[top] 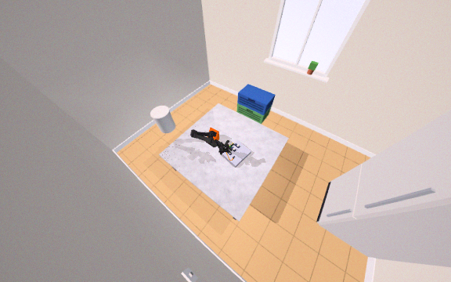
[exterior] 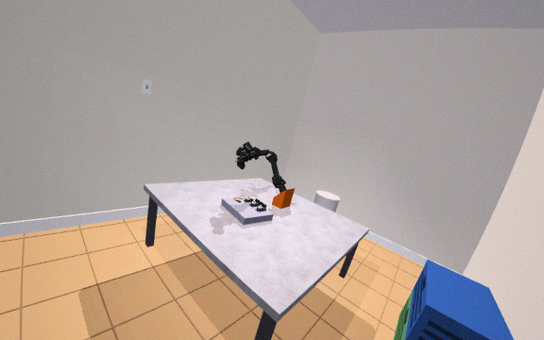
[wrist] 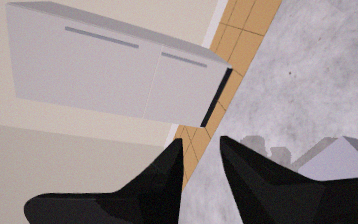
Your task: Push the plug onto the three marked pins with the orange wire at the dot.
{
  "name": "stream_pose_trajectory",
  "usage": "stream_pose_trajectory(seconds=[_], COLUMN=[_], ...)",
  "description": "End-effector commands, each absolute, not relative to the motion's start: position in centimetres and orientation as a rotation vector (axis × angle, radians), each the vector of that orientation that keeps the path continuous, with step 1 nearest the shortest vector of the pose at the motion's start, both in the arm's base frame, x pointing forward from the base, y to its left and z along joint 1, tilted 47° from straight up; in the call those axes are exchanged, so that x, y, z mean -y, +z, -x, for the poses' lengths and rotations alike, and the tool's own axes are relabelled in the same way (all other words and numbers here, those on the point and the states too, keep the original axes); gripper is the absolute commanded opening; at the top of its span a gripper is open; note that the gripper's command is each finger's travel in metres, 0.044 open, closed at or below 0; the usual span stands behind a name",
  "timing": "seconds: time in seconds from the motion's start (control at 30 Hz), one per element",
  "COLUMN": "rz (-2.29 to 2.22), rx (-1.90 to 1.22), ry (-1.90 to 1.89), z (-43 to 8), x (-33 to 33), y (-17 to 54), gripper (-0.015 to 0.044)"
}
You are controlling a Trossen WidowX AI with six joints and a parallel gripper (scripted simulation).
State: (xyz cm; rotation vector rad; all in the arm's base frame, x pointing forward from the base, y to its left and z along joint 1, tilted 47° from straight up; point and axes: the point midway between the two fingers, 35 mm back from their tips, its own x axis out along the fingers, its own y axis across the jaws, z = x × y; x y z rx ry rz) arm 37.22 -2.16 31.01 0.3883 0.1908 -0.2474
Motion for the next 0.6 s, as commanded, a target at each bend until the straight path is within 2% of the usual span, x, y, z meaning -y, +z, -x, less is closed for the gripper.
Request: stream_pose_trajectory(seconds=[0.0, 0.57], rz=[-0.332, -0.08], rx=[-0.161, 0.006], ry=[-0.2, -0.037], z=[-36.4, -32.7], x=[1.8, 0.4], y=[31.2, 32.5], gripper=[0.0115, 0.0115])
